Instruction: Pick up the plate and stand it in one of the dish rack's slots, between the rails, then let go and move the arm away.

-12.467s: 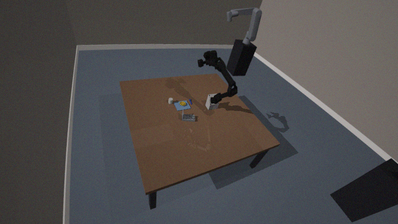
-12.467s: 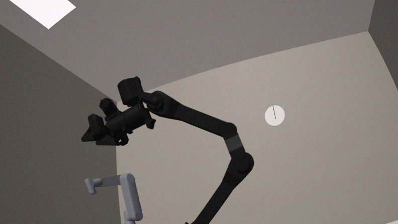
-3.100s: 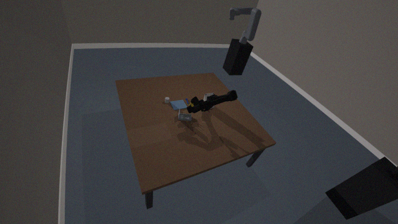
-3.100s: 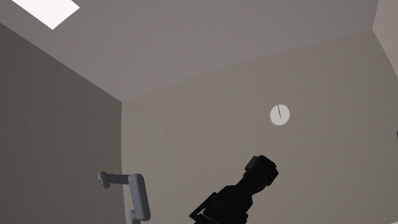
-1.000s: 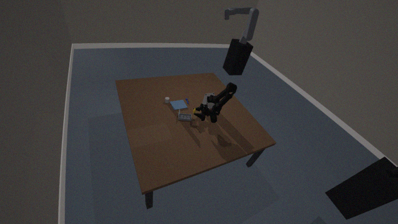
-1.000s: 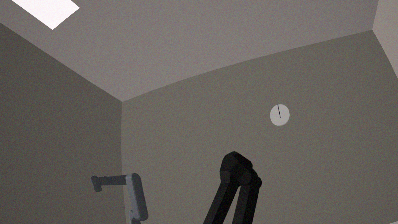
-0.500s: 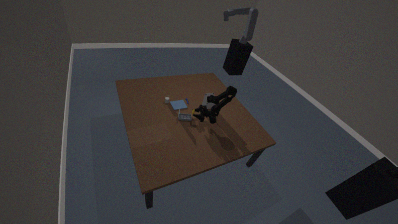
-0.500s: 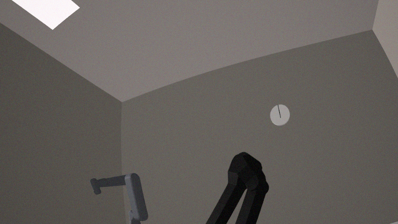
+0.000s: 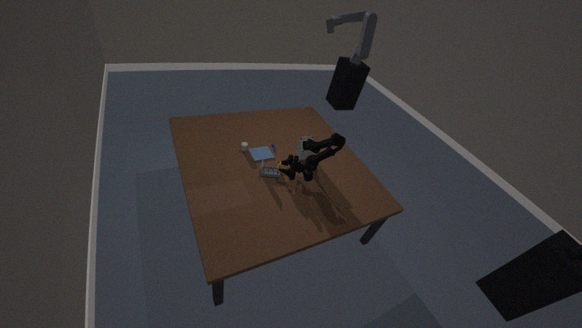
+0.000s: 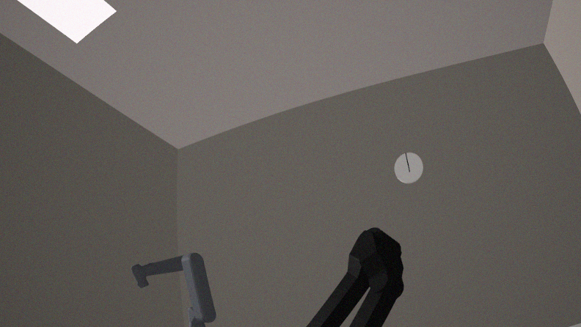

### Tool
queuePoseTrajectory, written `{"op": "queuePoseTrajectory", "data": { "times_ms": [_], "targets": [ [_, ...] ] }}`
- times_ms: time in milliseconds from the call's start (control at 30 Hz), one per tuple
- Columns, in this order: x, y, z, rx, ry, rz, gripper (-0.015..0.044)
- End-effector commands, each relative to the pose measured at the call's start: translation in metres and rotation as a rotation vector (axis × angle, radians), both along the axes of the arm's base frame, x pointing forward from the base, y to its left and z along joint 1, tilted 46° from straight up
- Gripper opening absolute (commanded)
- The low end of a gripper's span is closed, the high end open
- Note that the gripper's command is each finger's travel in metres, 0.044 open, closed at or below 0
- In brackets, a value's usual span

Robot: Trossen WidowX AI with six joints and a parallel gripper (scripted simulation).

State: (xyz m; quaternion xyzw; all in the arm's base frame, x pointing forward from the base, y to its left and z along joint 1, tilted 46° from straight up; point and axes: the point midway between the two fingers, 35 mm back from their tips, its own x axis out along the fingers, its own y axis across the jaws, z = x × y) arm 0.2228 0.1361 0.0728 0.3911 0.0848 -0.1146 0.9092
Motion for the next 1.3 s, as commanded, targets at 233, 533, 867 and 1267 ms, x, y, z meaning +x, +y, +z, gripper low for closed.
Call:
{"op": "queuePoseTrajectory", "data": {
  "times_ms": [233,533,867,1267],
  "targets": [
    [0.013,-0.003,-0.005,-0.001,0.000,0.000,0.0000],
    [0.018,-0.003,-0.008,0.002,-0.002,-0.002,0.0000],
    [0.016,0.007,-0.019,-0.003,0.006,0.007,0.0000],
    [0.016,0.007,-0.018,0.002,0.003,0.004,0.0105]
  ]
}}
